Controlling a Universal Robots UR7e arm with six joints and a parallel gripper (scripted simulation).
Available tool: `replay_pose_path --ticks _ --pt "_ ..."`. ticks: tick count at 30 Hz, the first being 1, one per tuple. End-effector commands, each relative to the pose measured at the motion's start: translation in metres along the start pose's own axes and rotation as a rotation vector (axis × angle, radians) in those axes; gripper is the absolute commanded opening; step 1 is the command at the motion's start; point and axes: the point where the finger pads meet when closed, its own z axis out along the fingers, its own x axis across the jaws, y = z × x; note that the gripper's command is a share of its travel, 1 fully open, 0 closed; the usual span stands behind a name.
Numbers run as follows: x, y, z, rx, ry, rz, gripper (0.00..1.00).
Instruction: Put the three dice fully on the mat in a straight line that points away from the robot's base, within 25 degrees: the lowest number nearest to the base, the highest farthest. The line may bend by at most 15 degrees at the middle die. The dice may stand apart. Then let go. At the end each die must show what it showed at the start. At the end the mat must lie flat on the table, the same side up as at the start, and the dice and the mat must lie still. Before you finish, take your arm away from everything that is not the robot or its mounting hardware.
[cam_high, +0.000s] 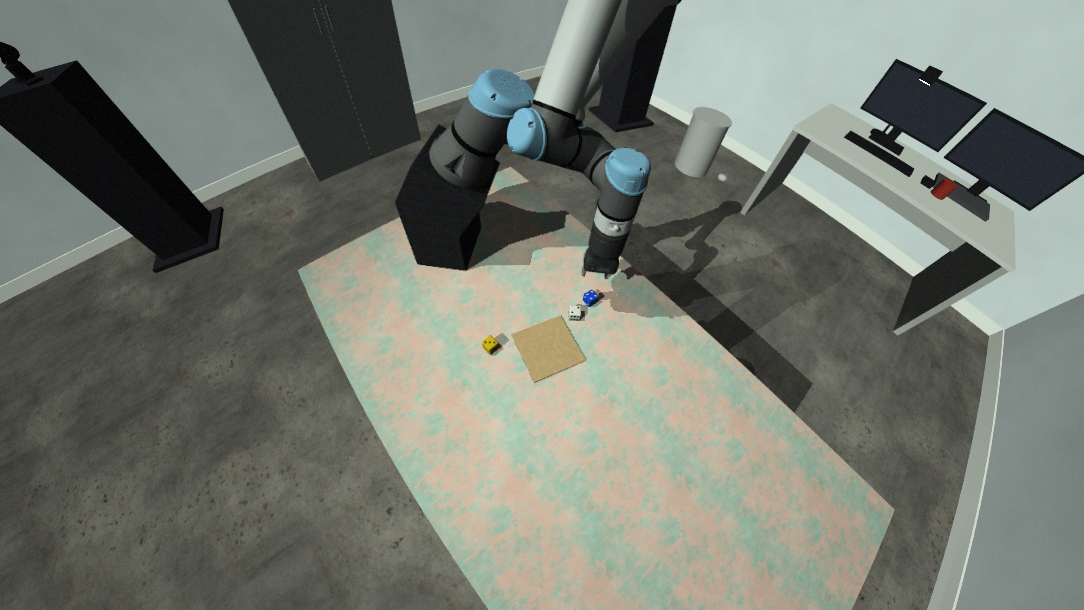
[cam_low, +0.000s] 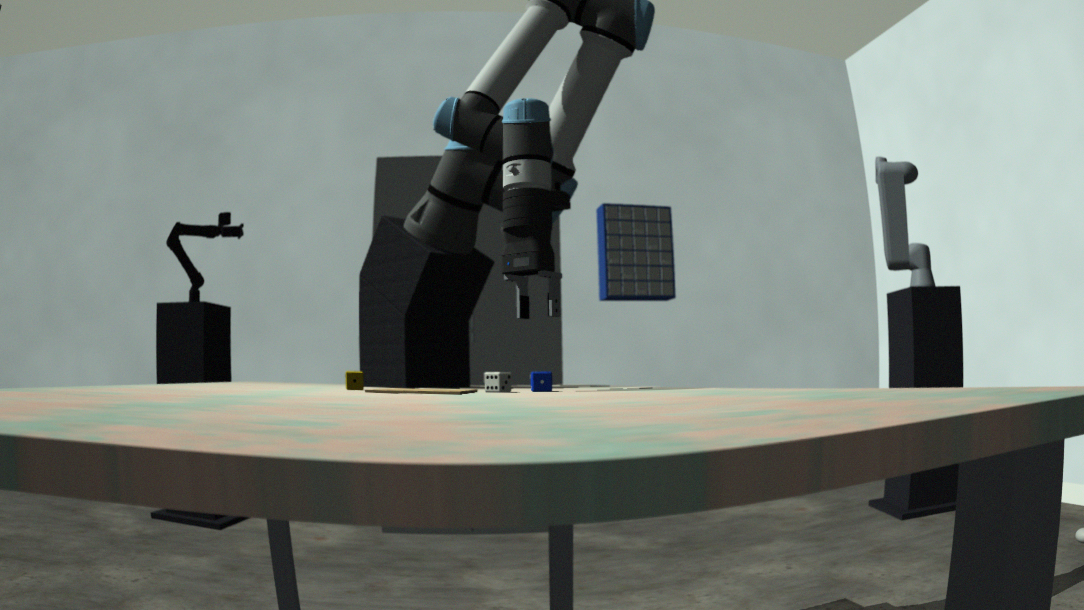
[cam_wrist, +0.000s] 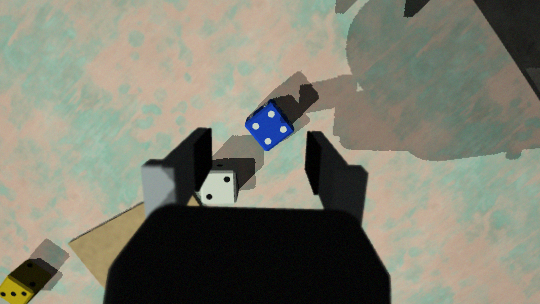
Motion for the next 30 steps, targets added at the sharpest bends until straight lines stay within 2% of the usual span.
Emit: replay_pose_path --ticks 1,16,30 --pt "0.000 0.000 -0.011 -0.001 0.001 0.000 1.00" --pt "0.000 0.000 -0.028 -0.001 0.001 0.000 1.00" --pt "0.000 0.000 -0.030 -0.001 0.001 0.000 1.00"
